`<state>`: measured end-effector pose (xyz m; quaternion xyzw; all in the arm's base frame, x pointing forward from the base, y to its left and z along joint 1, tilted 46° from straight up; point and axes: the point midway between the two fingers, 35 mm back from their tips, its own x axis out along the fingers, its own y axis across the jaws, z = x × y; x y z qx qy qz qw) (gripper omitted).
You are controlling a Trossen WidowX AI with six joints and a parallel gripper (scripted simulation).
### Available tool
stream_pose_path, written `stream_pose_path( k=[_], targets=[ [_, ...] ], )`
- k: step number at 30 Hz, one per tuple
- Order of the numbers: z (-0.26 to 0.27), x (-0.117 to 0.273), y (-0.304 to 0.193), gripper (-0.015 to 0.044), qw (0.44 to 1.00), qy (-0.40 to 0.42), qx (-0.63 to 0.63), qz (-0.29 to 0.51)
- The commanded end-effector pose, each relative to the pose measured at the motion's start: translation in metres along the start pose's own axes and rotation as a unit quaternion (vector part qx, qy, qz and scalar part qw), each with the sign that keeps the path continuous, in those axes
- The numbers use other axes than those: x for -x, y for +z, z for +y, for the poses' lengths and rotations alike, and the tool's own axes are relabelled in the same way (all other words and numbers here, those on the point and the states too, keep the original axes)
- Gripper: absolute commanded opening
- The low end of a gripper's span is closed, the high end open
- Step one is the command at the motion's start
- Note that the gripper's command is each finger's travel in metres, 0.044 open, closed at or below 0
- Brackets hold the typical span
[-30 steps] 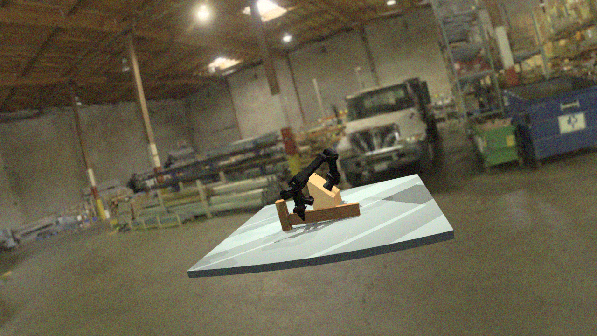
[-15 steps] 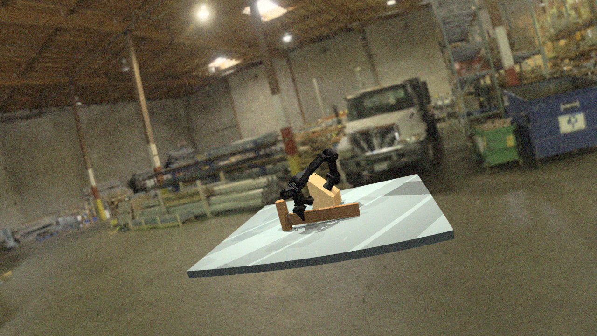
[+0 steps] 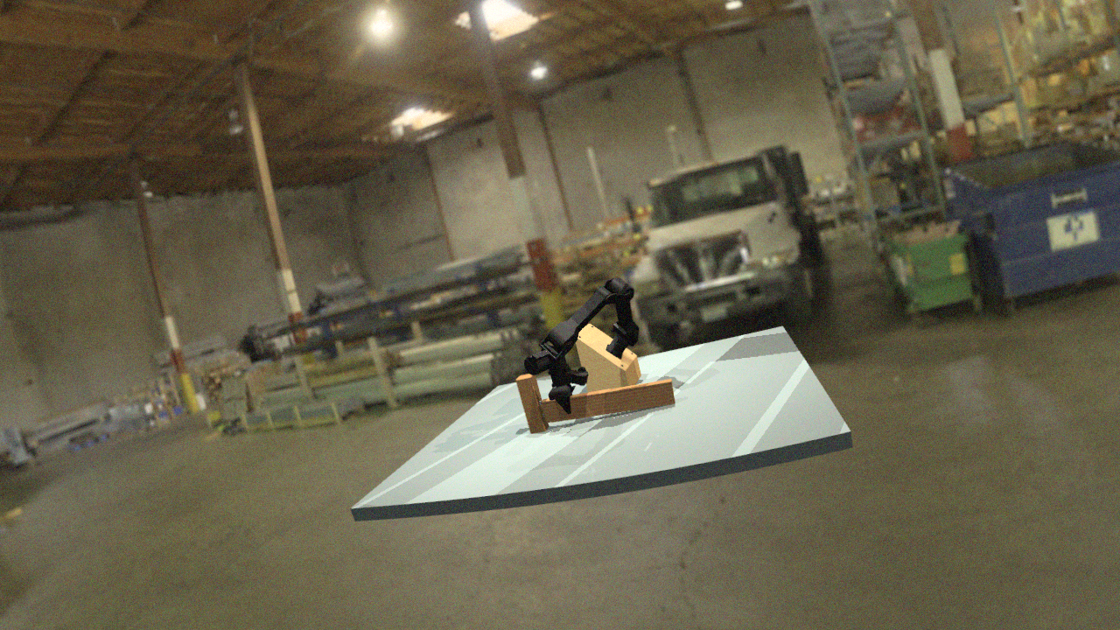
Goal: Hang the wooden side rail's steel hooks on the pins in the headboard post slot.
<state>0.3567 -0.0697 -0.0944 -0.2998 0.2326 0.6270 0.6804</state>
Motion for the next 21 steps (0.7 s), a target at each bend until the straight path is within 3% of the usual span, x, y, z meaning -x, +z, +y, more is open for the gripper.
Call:
stream_pose_path(
  k=[1,21],
  targets=[
    [-0.0008,0.0036,-0.0041,0.0,1.0,-0.005,0.0,0.004],
    [-0.0007,0.0054,-0.006,0.0,1.0,-0.005,0.0,0.004]
  ],
)
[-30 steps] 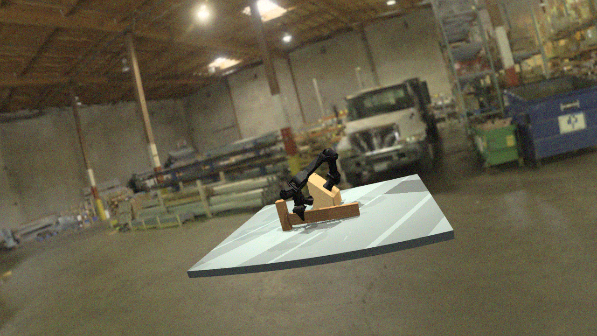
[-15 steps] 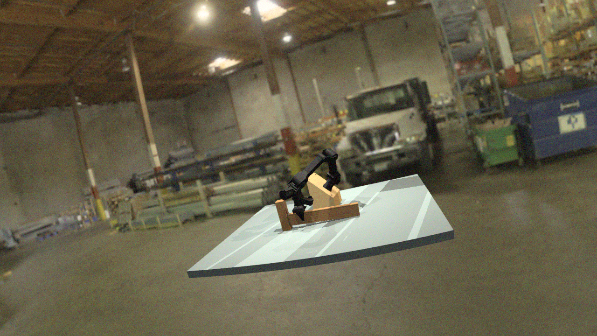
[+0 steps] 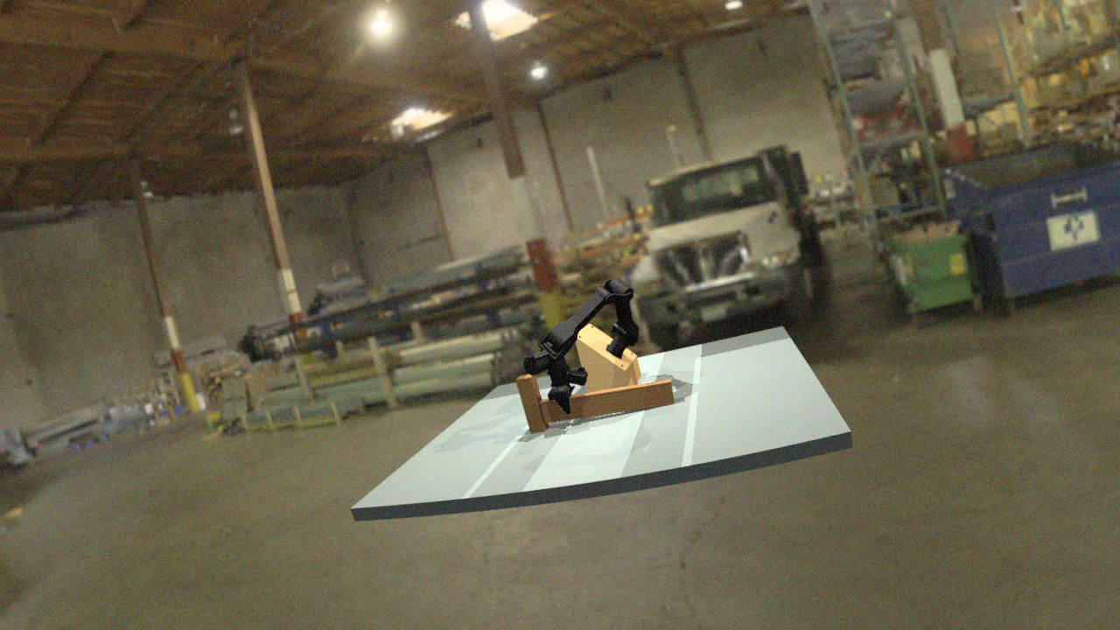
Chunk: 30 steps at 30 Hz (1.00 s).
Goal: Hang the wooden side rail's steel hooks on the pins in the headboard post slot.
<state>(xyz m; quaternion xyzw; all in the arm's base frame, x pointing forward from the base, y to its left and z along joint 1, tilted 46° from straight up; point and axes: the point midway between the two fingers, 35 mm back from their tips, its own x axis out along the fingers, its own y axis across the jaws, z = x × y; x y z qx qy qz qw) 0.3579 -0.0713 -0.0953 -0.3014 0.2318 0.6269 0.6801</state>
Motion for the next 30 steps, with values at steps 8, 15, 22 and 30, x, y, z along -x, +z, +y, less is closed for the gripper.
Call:
stream_pose_path(
  k=[8,15,22,30],
  targets=[
    [0.001,0.004,-0.0047,0.0,1.0,-0.004,-0.001,0.003],
    [0.001,0.0029,-0.0047,0.0,1.0,-0.004,-0.001,0.003],
    [0.001,0.0017,-0.0046,0.0,1.0,-0.004,-0.001,0.003],
    [0.0009,0.0004,-0.0046,0.0,1.0,-0.004,-0.001,0.003]
  ],
)
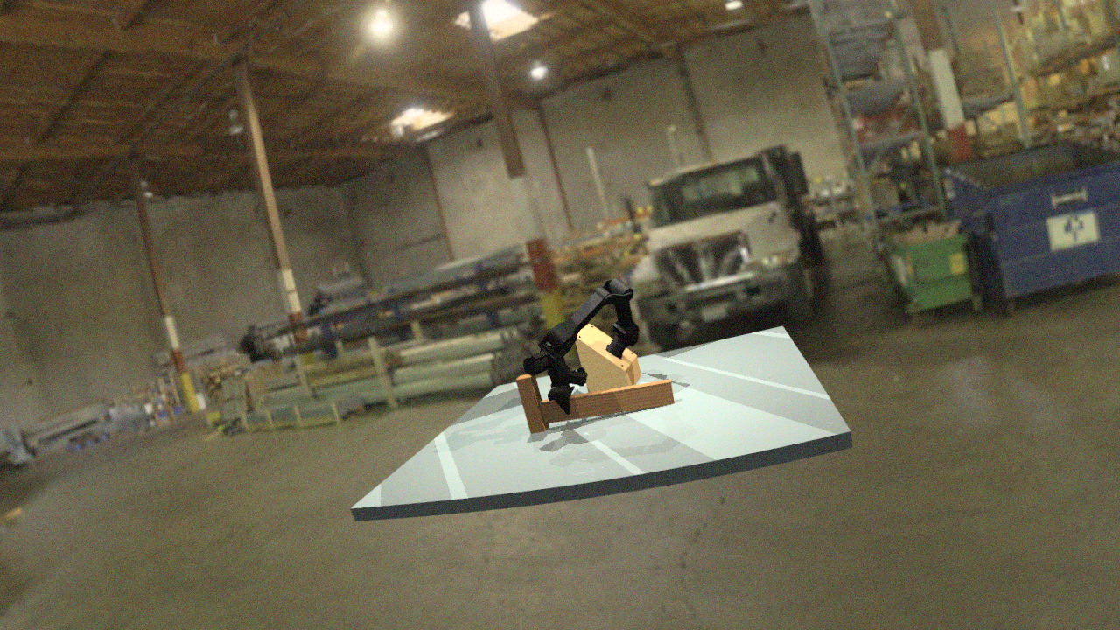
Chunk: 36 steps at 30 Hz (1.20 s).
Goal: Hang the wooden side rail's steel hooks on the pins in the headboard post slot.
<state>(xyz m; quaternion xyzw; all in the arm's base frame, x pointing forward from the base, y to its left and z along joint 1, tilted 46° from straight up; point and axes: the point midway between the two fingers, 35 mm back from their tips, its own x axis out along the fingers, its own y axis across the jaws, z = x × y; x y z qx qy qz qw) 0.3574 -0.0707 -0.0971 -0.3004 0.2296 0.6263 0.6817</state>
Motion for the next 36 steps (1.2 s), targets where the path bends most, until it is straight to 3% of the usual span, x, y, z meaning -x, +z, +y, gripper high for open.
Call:
stream_pose_path(
  k=[1,36],
  targets=[
    [0.0003,0.0018,-0.0038,0.0,1.0,-0.003,-0.001,0.006],
    [0.0003,-0.004,-0.0038,0.0,1.0,-0.003,-0.001,0.005]
  ],
)
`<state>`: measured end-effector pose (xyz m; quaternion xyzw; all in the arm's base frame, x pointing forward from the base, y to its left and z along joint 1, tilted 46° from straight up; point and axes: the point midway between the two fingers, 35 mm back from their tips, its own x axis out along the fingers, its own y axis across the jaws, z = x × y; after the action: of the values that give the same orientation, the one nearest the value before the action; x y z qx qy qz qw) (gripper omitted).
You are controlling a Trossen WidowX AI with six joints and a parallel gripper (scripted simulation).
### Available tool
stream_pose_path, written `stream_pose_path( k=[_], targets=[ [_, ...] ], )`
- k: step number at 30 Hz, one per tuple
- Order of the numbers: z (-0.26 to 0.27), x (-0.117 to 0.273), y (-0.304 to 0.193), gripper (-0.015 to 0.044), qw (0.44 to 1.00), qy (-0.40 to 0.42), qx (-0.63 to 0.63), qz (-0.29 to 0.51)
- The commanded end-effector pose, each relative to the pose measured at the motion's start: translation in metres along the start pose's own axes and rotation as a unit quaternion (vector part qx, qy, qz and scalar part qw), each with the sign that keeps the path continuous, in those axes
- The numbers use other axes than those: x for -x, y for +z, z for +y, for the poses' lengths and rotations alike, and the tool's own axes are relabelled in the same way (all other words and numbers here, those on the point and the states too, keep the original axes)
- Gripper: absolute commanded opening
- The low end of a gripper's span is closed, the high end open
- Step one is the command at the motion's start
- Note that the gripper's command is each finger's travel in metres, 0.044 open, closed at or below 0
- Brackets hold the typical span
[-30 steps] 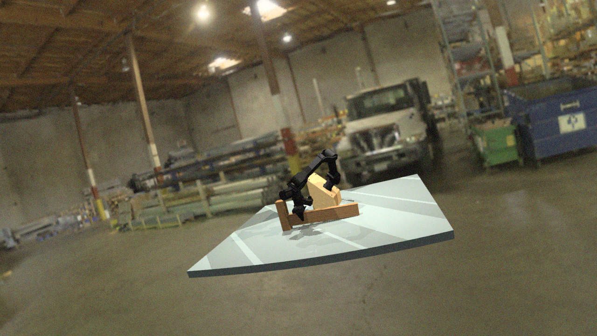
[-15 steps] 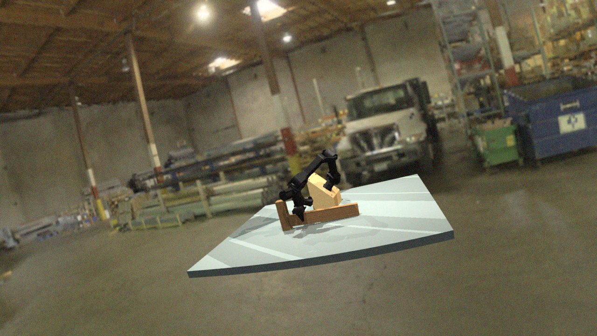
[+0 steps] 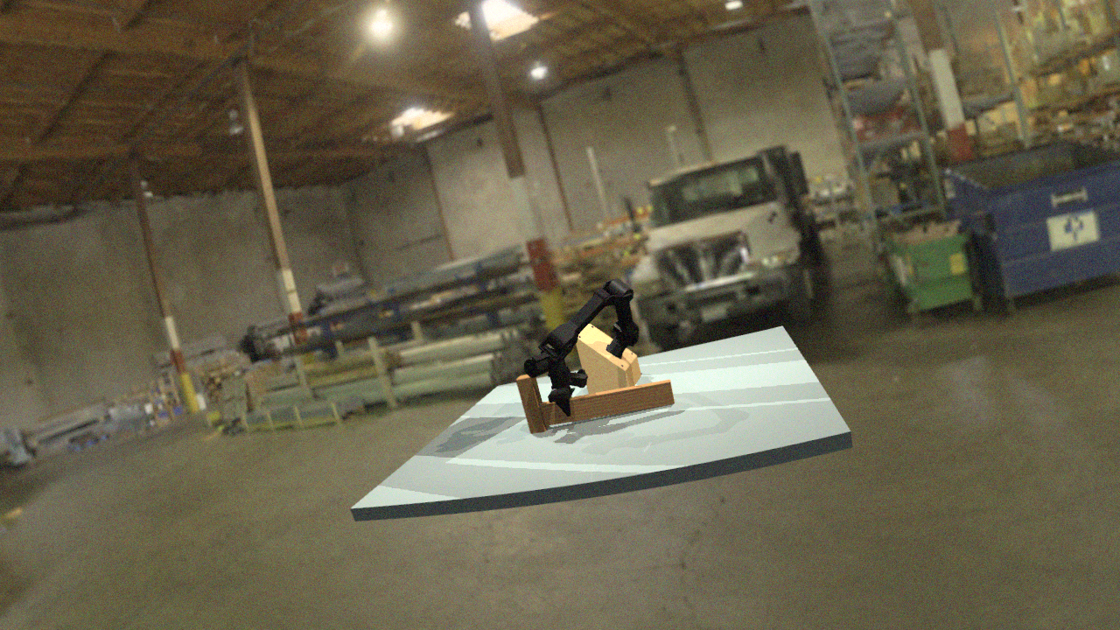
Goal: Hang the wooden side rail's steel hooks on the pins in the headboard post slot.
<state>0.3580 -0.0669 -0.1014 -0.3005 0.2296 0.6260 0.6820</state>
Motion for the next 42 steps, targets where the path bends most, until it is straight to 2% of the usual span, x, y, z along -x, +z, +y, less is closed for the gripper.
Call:
stream_pose_path(
  k=[1,31,42],
  targets=[
    [0.0002,0.0015,-0.0034,0.0,1.0,-0.002,-0.001,0.005],
    [0.0002,-0.0033,-0.0034,0.0,1.0,-0.002,-0.001,0.005],
    [0.0008,-0.0033,-0.0006,0.0289,1.0,0.0,-0.001,0.0]
  ],
)
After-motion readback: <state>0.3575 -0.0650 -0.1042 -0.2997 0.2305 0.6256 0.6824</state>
